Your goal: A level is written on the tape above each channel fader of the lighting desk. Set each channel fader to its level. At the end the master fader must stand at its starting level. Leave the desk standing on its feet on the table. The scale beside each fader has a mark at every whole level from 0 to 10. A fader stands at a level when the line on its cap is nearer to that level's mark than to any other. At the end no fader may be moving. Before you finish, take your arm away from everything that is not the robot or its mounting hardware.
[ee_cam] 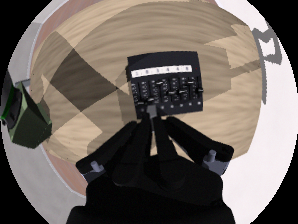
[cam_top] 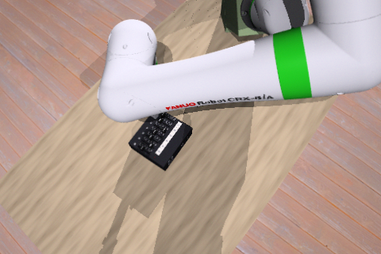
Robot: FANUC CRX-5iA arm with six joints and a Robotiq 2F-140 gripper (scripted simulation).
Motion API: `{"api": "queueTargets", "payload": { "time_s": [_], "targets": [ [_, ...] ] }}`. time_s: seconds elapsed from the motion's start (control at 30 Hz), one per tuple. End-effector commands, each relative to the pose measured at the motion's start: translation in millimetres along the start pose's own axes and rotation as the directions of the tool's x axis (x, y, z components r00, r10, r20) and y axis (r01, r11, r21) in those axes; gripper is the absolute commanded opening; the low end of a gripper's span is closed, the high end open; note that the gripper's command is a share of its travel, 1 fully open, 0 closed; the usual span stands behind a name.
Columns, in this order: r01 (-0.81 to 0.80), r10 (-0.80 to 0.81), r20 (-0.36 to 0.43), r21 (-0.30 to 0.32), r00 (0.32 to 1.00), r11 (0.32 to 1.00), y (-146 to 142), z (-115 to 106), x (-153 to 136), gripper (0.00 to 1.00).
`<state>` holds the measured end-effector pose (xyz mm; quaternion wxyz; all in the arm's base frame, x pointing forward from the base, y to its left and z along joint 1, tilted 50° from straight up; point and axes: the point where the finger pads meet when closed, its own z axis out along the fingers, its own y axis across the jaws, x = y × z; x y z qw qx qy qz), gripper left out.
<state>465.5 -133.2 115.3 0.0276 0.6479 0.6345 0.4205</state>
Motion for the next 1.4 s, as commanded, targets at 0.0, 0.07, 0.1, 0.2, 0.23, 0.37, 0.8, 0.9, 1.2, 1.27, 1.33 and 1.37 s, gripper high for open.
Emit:
{"api": "queueTargets", "payload": {
  "time_s": [0.0,0.07,0.1,0.2,0.23,0.37,0.8,0.9,1.2,1.27,1.33,1.37],
  "targets": [
    [0.0,0.0,0.0,0.0,1.0,1.0,0.1,-0.2,-0.2,0.0],
    [0.0,0.0,0.0,0.0,1.0,1.0,0.1,-0.2,-0.2,0.0],
    [0.0,0.0,0.0,0.0,1.0,1.0,0.1,-0.2,-0.2,0.0],
    [0.0,0.0,0.0,0.0,1.0,1.0,0.1,-0.2,-0.2,0.0],
    [0.0,0.0,0.0,0.0,1.0,1.0,0.1,-0.2,-0.2,0.0],
    [0.0,0.0,0.0,0.0,1.0,1.0,0.1,-0.2,-0.2,0.0],
    [0.0,0.0,0.0,0.0,1.0,1.0,0.1,2.9,-0.2,0.0],
    [0.0,0.0,0.0,0.0,1.0,1.0,0.1,5.0,-0.2,0.0],
    [0.0,0.0,0.0,0.0,1.0,1.0,0.1,9.8,-0.2,0.0],
    [0.0,0.0,0.0,0.0,1.0,1.0,0.1,10.7,-0.2,0.0],
    [0.0,0.0,0.0,0.0,1.0,1.0,0.1,11.4,-0.2,0.0],
    [0.0,0.0,0.0,0.0,1.0,1.0,0.1,11.6,-0.2,0.0]
  ]
}}
